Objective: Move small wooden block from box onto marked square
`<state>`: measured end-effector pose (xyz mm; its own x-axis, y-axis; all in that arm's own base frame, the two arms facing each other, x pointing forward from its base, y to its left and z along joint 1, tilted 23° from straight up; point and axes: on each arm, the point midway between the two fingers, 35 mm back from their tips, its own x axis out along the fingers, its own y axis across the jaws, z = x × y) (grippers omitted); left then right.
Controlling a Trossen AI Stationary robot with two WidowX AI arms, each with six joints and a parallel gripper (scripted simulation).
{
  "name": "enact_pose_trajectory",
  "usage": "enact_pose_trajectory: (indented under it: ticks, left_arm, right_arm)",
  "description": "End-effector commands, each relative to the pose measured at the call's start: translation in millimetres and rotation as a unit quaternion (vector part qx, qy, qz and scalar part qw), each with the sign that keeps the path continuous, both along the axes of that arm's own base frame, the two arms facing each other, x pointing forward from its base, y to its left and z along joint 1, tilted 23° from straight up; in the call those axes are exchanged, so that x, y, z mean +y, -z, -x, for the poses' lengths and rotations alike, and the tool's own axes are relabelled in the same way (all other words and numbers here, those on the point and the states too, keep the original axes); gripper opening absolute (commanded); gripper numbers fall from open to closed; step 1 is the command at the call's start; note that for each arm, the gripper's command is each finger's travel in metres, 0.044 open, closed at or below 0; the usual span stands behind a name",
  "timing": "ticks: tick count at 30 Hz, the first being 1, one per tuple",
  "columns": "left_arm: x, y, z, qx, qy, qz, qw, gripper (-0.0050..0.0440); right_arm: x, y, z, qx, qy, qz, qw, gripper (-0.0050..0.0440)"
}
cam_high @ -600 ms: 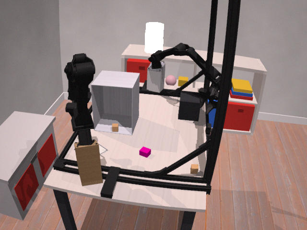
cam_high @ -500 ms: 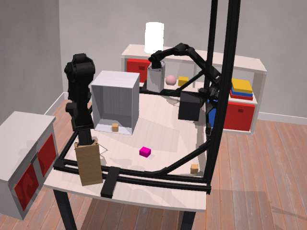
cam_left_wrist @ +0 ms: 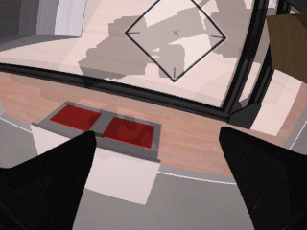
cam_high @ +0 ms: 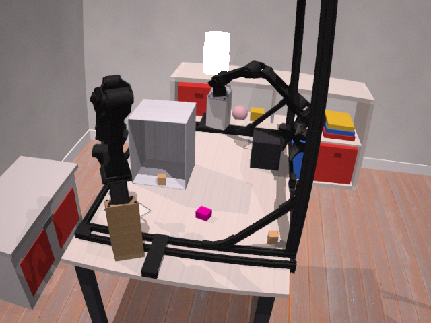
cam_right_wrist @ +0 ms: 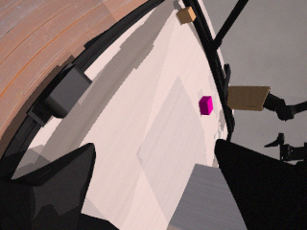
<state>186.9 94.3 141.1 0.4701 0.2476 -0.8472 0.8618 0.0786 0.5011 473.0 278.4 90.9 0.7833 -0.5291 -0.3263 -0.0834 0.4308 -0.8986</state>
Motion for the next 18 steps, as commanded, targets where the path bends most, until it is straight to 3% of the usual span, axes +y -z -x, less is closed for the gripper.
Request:
enact_pose_trajectory:
  ticks: [1,6,11,14,16,18]
  left_arm:
    - [-1.0,0.8,-0.8,-0.004,-0.010,0.017,1.000,0.0400]
    - [-7.6,4.1,-6.4,-0.031,-0.091,0.145,0.985,0.0400]
    - [-12.3,3.5,-11.8,-0.049,-0.166,0.257,0.951,0.0400]
    - [-14.3,1.3,-15.3,-0.059,-0.211,0.325,0.920,0.0400]
    - [-14.3,1.3,-15.3,-0.059,-0.211,0.325,0.920,0.0400]
    - [-15.2,-1.0,-17.8,-0.065,-0.243,0.372,0.893,0.0400]
  right_arm:
    - [-1.8,-8.8,4.1,-0.002,-0.002,0.002,1.000,0.0400]
    - [-21.0,-66.3,37.7,-0.013,-0.017,0.018,1.000,0.0400]
    - [-44.8,-104.5,71.6,-0.022,-0.029,0.035,0.999,0.0400]
    - [-62.6,-124.5,94.0,-0.028,-0.036,0.043,0.998,0.0400]
    - [-62.6,-124.5,94.0,-0.028,-0.036,0.043,0.998,0.0400]
    - [-76.9,-138.5,110.9,-0.034,-0.040,0.047,0.998,0.0400]
